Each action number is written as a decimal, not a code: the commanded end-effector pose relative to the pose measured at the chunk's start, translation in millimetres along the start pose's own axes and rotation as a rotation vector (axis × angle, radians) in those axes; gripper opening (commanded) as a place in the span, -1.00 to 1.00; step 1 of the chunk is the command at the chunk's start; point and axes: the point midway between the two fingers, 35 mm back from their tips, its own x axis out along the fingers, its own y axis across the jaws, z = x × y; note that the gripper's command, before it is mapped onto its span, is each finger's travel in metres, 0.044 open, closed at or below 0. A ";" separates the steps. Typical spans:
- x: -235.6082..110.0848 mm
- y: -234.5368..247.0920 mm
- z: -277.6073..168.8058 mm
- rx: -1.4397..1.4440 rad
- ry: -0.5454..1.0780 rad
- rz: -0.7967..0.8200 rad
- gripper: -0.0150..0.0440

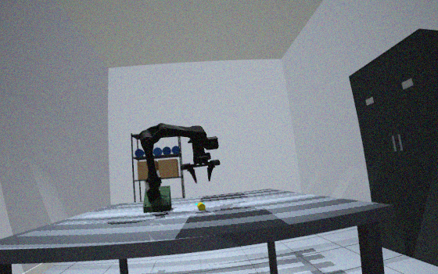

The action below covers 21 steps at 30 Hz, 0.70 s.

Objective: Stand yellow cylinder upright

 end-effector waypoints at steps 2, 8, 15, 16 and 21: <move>5.3 -18.2 11.5 0.086 -0.015 -0.052 0.56; 48.9 -14.5 10.7 0.087 -0.006 -0.050 0.56; 114.9 -24.4 14.0 0.088 -0.020 -0.051 0.56; 114.9 -24.4 14.0 0.088 -0.020 -0.051 0.56; 114.9 -24.4 14.0 0.088 -0.020 -0.051 0.11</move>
